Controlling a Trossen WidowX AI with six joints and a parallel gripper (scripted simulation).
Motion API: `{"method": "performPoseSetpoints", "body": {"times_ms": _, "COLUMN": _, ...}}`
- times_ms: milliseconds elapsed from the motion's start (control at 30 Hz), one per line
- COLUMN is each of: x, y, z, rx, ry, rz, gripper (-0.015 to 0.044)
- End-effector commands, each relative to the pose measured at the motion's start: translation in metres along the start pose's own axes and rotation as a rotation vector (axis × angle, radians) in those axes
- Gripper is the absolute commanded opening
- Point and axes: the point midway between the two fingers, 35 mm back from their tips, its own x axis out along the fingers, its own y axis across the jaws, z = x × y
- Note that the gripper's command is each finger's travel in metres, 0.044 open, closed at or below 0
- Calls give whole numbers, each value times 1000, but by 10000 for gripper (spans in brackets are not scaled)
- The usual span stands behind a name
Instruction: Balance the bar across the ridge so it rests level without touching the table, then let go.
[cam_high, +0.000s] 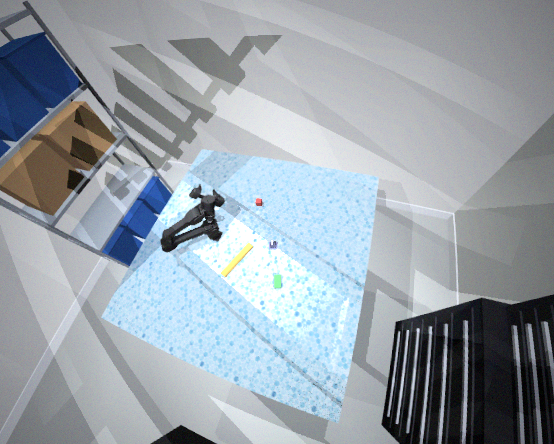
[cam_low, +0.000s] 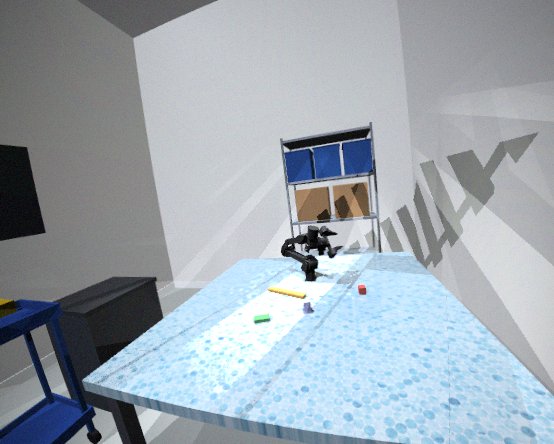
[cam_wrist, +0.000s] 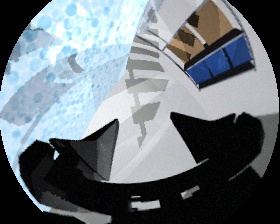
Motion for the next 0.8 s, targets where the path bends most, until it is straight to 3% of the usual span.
{"method": "performPoseSetpoints", "body": {"times_ms": 0, "x": 0, "y": 1, "z": -1, "rx": 4, "ry": 3, "rz": 4, "gripper": 374}}
{"method": "performPoseSetpoints", "body": {"times_ms": 100, "x": -2, "y": 8, "z": -10, "rx": 55, "ry": 44, "rz": 58, "gripper": 315}}
{"method": "performPoseSetpoints", "body": {"times_ms": 767, "x": -49, "y": 75, "z": -74, "rx": 506, "ry": 415, "rz": 473, "gripper": 315}}
